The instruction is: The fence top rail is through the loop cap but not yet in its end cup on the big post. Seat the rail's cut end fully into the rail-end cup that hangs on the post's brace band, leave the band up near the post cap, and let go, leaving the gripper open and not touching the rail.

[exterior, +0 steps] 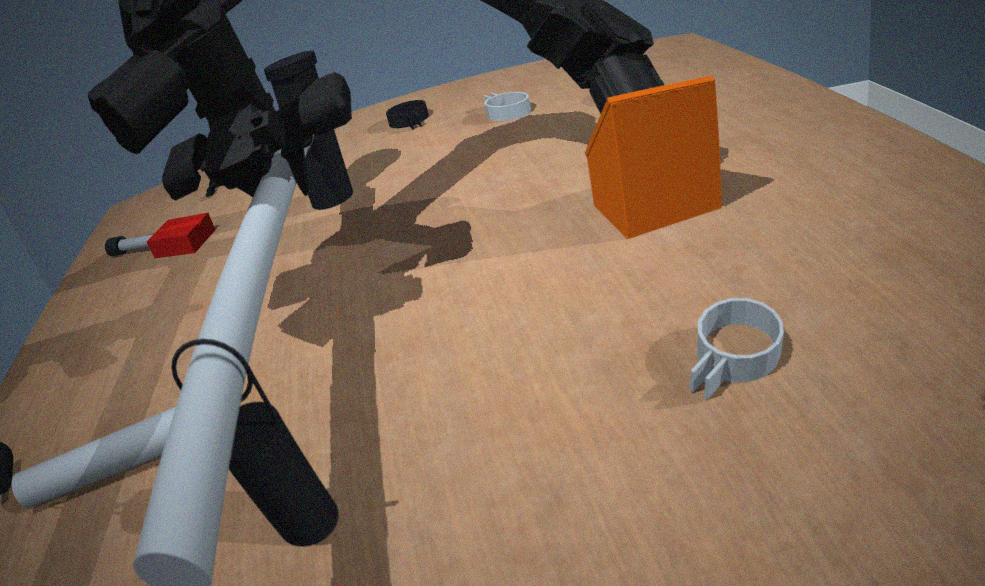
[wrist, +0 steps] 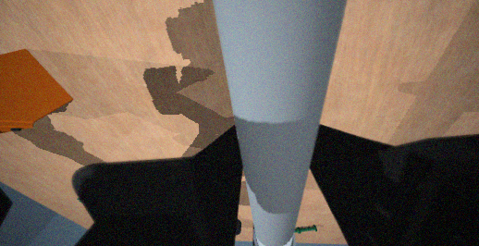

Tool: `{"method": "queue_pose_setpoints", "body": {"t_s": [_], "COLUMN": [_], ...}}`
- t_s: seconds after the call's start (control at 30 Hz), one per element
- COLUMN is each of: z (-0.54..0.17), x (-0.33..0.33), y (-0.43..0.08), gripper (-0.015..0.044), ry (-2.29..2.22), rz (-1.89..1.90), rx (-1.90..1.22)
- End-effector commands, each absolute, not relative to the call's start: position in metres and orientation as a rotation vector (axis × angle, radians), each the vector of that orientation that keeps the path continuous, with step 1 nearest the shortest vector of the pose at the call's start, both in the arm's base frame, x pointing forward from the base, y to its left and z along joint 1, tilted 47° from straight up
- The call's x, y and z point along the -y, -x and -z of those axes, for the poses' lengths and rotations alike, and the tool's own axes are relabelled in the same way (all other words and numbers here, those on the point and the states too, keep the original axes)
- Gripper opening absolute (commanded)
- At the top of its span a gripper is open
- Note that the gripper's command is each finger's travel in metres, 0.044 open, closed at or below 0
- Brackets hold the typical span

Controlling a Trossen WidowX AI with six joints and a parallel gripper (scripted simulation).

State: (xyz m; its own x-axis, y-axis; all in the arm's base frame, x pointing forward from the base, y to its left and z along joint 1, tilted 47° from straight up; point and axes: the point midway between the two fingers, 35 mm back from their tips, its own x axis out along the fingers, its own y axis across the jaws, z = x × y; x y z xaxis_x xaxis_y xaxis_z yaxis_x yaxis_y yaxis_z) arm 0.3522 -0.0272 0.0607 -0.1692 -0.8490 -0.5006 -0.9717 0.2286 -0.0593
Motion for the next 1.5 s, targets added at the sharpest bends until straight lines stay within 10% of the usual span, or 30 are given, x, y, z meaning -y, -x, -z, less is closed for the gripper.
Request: {"method": "queue_pose_setpoints", "body": {"t_s": [0.0, 1.47], "z": [-0.067, -0.088], "x": [0.029, 0.044], "y": [-0.352, -0.349], "gripper": [0.0, 0.0], "ry": [1.682, 1.683], "rz": [-0.377, -0.377], "rx": [-2.073, -2.073]}}
